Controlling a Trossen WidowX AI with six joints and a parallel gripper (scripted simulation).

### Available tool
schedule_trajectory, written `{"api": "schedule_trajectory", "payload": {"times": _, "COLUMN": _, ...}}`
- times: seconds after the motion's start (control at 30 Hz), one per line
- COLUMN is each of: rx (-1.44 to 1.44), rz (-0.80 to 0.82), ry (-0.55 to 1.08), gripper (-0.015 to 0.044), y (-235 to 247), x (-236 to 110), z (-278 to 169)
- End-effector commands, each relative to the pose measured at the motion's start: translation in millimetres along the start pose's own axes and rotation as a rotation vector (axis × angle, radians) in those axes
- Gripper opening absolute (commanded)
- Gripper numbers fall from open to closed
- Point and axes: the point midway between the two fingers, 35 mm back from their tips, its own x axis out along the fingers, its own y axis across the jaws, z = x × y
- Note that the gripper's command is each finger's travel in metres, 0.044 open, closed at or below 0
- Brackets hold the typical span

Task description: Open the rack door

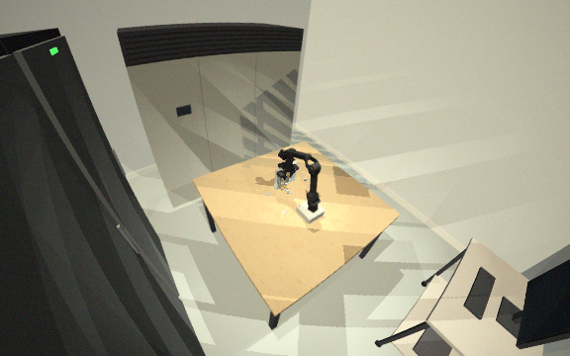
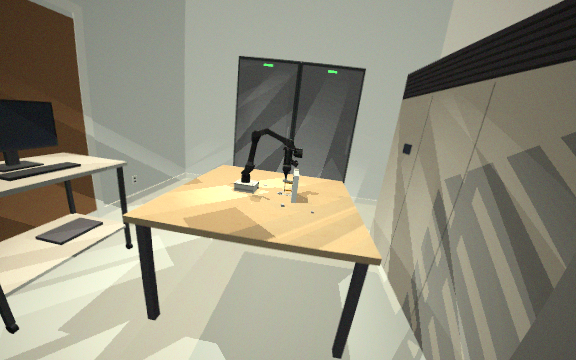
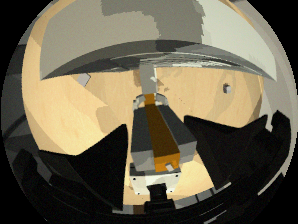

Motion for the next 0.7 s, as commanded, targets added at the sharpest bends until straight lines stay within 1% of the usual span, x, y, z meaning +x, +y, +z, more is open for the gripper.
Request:
{"api": "schedule_trajectory", "payload": {"times": 0.0, "rx": 0.005, "rz": 0.005, "ry": -0.003, "gripper": 0.0195, "y": 0.8, "x": 1.1, "z": 0.2}}
{"api": "schedule_trajectory", "payload": {"times": 0.1, "rx": 0.005, "rz": 0.005, "ry": -0.003, "gripper": 0.0116, "y": 0.8, "x": 1.1, "z": 0.2}}
{"api": "schedule_trajectory", "payload": {"times": 0.53, "rx": 0.005, "rz": 0.005, "ry": -0.003, "gripper": 0.0029, "y": 0.8, "x": 1.1, "z": 0.2}}
{"api": "schedule_trajectory", "payload": {"times": 0.67, "rx": -0.003, "rz": 0.005, "ry": -0.003, "gripper": 0.0027, "y": 0.8, "x": 1.1, "z": 0.2}}
